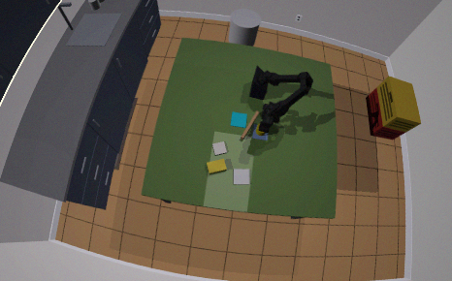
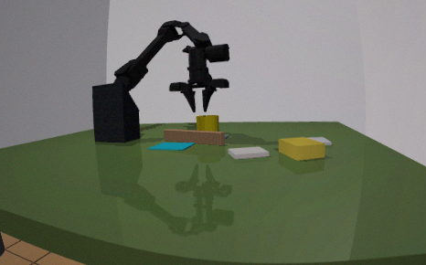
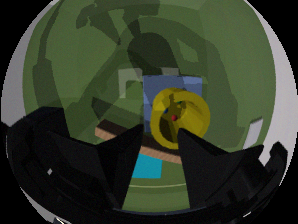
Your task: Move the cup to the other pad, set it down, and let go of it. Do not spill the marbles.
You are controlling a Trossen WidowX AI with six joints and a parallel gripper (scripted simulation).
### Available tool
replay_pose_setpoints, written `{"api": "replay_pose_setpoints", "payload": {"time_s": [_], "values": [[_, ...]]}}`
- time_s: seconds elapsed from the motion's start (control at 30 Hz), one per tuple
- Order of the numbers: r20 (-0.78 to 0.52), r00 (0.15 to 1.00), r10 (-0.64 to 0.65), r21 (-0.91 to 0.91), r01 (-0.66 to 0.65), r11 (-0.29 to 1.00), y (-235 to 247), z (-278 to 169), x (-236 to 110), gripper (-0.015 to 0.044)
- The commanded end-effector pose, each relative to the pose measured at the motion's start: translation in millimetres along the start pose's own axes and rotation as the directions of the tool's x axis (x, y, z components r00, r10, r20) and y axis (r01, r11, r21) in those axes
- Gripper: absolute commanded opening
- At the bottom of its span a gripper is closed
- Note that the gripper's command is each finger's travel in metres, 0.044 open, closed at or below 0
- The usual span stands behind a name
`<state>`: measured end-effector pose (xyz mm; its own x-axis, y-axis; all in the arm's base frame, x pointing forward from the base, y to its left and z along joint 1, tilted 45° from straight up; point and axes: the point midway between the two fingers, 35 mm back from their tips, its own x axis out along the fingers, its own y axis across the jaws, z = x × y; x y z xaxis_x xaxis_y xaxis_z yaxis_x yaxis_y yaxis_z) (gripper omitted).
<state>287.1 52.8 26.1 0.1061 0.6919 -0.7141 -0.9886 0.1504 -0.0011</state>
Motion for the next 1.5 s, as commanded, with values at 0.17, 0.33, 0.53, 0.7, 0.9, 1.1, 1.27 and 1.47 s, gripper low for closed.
{"api": "replay_pose_setpoints", "payload": {"time_s": [0.17,0.33,0.53,0.7,0.9,1.1,1.27,1.47], "values": [[0.006,1.0,0.015,0.018,-0.015,1.0,3.9,-1.5,18.5,0.0167],[0.007,1.0,0.015,0.018,-0.015,1.0,4.1,-1.3,26.6,0.0167],[0.008,1.0,0.015,0.018,-0.015,1.0,4.6,-0.9,36.2,0.0167],[0.01,1.0,0.015,0.018,-0.015,1.0,5.4,-0.4,44.2,0.0167],[0.011,1.0,0.015,0.018,-0.015,1.0,6.1,0.0,49.6,0.0167],[0.011,1.0,0.015,0.018,-0.015,1.0,6.1,0.0,49.6,0.0167],[0.006,1.0,0.008,0.005,-0.008,1.0,3.6,0.7,47.8,0.0147],[0.006,1.0,0.008,0.005,-0.008,1.0,3.6,0.7,47.8,0.0107]]}}
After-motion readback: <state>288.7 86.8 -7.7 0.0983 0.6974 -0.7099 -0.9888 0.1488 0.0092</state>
